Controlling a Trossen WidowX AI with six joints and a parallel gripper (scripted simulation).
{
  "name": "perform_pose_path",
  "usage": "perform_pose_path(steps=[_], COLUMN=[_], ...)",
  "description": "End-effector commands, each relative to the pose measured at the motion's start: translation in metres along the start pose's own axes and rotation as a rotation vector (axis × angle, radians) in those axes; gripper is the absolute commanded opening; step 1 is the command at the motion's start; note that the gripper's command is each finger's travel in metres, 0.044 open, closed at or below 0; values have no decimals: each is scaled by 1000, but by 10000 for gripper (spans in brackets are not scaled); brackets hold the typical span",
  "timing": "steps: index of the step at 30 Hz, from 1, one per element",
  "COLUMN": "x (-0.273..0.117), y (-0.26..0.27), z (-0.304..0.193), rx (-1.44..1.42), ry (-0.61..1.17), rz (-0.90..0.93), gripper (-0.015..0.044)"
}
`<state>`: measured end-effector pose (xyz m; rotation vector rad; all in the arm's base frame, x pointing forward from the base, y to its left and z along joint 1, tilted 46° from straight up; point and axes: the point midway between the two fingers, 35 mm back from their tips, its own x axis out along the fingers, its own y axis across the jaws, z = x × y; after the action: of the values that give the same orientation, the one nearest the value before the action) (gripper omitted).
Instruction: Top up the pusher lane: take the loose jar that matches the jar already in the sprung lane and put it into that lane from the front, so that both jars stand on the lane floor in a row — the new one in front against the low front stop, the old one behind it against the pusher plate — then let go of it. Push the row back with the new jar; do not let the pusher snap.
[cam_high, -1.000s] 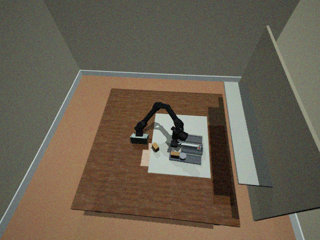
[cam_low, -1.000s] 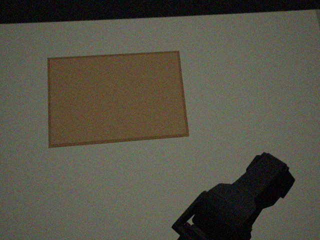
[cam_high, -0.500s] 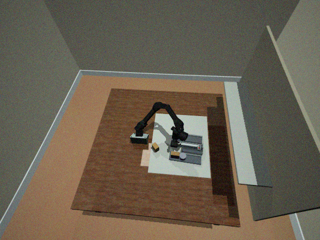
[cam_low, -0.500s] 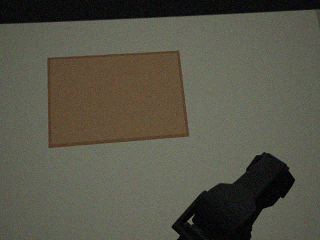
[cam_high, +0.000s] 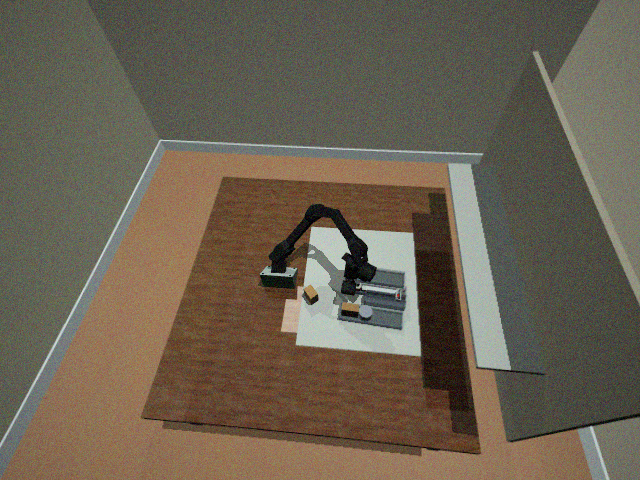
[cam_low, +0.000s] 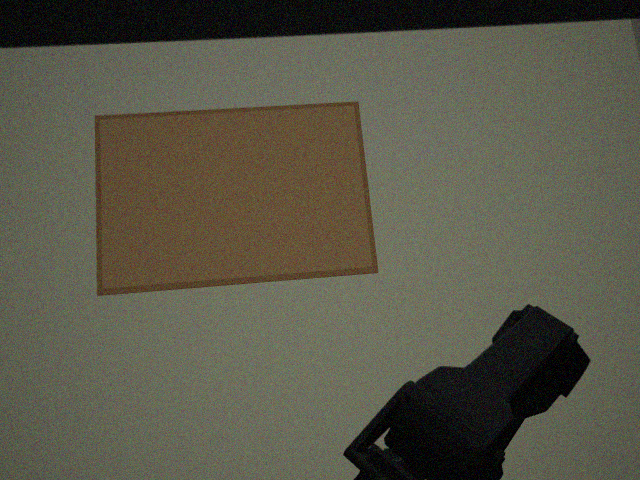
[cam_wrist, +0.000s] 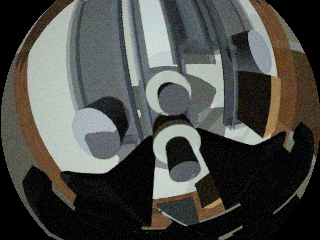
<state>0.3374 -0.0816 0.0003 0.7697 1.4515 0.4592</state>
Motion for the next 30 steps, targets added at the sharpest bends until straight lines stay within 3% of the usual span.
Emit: perform_pose_path(steps=[1,30], x=[-3,2], y=[1,2], z=[8,9], rx=[-11,-11], ry=[-24,-24], rz=[1,2], gripper=[0,0])
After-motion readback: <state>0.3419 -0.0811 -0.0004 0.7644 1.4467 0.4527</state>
